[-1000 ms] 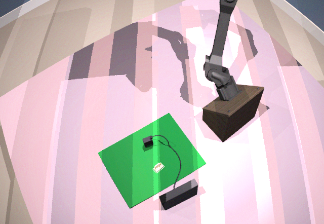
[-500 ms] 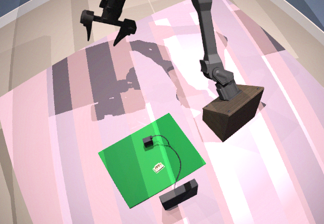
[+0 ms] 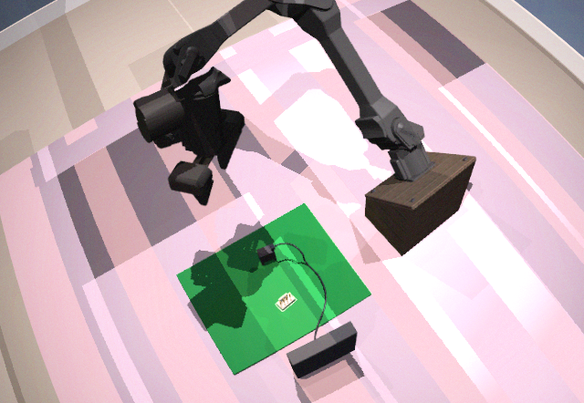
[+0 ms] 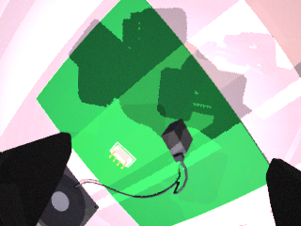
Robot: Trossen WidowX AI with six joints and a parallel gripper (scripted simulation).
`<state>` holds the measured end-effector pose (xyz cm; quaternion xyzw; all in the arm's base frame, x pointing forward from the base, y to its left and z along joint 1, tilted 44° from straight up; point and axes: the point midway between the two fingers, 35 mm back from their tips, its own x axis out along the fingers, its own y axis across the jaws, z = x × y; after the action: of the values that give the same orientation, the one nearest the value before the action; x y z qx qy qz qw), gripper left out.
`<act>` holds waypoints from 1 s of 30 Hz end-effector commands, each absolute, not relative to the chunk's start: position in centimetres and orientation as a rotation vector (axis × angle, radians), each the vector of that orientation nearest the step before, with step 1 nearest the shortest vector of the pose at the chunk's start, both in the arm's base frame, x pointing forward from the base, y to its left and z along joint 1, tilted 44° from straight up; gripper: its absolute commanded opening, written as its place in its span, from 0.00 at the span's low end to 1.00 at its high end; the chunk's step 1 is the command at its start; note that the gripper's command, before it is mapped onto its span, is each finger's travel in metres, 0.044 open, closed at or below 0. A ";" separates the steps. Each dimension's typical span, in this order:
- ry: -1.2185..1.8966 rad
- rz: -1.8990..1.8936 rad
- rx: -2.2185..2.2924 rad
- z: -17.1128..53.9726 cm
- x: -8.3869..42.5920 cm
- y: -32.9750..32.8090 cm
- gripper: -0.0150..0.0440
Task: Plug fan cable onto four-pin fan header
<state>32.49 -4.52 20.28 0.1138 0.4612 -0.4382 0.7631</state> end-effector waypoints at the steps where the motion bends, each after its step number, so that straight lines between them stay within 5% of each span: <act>1: 1.190 -0.885 -0.046 16.0 32.2 -2.5 1.00; 6: 1.380 -0.781 -0.388 11.8 31.3 -0.6 1.00; 30: 1.378 -0.784 -0.390 4.2 31.3 -7.9 1.00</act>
<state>31.39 -7.61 4.59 -0.1702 0.6134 -0.3499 0.6873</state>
